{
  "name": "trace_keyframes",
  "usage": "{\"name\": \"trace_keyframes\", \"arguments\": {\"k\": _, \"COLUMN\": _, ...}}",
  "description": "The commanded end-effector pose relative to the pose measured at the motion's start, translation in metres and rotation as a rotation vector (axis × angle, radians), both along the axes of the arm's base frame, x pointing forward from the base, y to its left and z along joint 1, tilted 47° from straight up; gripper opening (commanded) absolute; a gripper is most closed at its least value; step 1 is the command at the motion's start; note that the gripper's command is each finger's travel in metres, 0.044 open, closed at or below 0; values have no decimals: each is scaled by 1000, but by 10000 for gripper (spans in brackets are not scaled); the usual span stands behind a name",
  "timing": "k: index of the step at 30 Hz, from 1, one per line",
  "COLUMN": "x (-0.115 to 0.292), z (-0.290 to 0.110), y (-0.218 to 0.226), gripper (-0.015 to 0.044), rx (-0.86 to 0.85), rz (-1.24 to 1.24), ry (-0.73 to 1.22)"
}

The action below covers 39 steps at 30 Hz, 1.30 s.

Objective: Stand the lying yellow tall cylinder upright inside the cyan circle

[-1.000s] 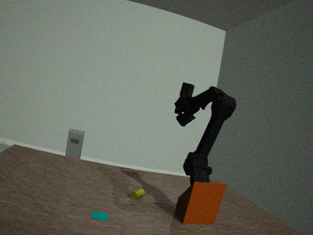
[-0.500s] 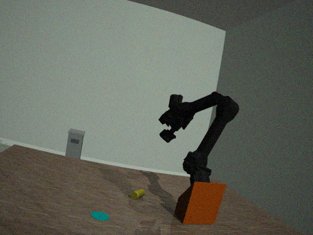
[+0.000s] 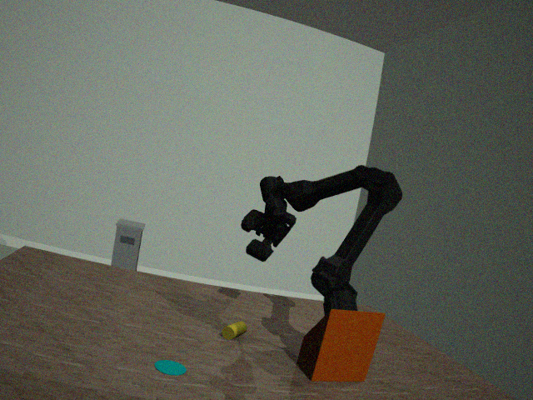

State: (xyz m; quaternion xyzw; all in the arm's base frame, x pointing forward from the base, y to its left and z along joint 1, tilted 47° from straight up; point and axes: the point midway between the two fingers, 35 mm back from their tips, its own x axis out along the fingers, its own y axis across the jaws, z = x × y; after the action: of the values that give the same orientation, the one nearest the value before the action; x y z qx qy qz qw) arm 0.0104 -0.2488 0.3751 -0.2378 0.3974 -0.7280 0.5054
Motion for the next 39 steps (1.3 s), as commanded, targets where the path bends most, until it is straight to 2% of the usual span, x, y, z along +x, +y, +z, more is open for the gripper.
{"name": "trace_keyframes", "arguments": {"k": 1, "x": 26, "z": -24, "y": -6, "gripper": 309, "rx": 104, "rz": 91, "ry": 57}}
{"name": "trace_keyframes", "arguments": {"k": 10, "x": 78, "z": -74, "y": -3, "gripper": 309, "rx": 311, "rz": 272, "ry": 210}}
{"name": "trace_keyframes", "arguments": {"k": 21, "x": 128, "z": -131, "y": 24, "gripper": 309, "rx": 537, "rz": 474, "ry": 441}}
{"name": "trace_keyframes", "arguments": {"k": 39, "x": 161, "z": -202, "y": 94, "gripper": 309, "rx": 820, "rz": 727, "ry": 922}}
